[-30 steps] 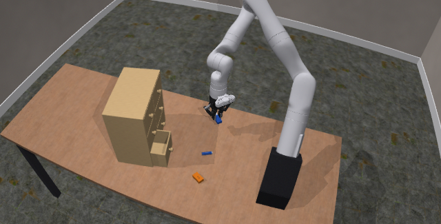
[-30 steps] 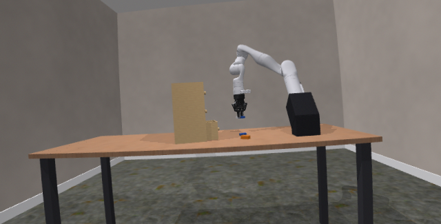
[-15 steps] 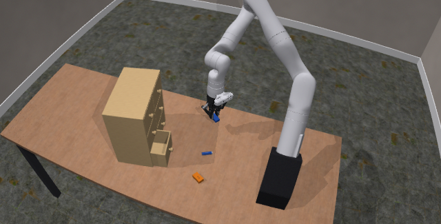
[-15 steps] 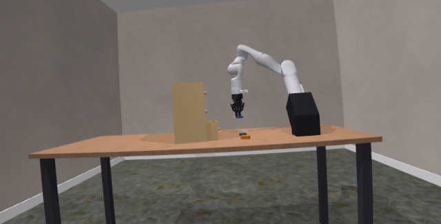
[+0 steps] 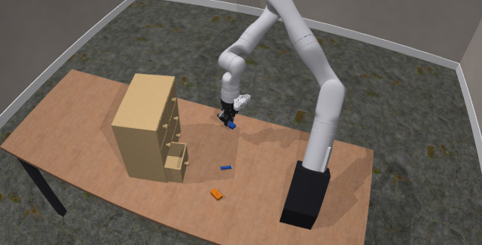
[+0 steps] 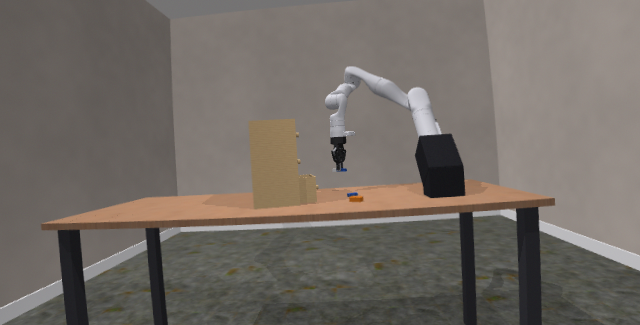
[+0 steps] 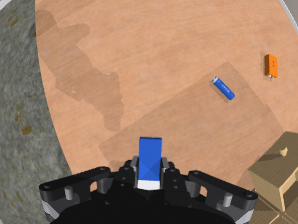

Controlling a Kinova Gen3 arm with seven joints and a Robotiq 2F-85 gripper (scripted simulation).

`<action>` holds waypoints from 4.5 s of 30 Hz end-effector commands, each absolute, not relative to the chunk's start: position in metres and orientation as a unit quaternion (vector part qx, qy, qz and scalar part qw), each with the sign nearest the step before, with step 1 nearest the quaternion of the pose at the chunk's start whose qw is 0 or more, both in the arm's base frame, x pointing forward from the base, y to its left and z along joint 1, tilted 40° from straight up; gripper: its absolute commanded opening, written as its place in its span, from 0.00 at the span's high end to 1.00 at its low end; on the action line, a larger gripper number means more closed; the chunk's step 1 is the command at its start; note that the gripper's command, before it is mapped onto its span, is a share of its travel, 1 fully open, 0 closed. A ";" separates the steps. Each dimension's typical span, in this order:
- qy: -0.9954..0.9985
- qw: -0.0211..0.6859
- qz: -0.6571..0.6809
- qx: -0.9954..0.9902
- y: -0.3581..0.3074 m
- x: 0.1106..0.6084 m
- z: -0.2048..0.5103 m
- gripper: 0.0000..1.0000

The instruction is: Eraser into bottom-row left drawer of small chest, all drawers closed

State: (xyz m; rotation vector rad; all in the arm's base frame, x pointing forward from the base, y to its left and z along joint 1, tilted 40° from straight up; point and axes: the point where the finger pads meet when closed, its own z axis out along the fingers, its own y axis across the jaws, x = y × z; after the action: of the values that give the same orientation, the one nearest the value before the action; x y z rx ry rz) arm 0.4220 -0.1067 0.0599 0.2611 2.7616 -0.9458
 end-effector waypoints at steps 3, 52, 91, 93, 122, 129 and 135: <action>0.940 0.091 -0.327 0.045 -0.112 0.435 0.068 0.81; 0.920 -0.001 -0.338 -0.200 -0.128 0.485 0.102 0.81; 0.918 0.029 -0.333 -0.212 -0.109 0.480 0.128 0.81; 0.920 0.040 -0.331 -0.208 -0.109 0.479 0.128 0.81; 0.900 0.185 -0.292 -0.264 -0.111 0.477 0.127 0.81; 0.893 0.215 -0.287 -0.273 -0.115 0.477 0.127 0.81; 0.886 0.246 -0.272 -0.284 -0.112 0.475 0.126 0.81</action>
State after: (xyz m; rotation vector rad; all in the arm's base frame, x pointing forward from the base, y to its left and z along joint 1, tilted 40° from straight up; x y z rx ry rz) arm 0.4822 -0.1071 0.1279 -0.7944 2.4173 -0.7677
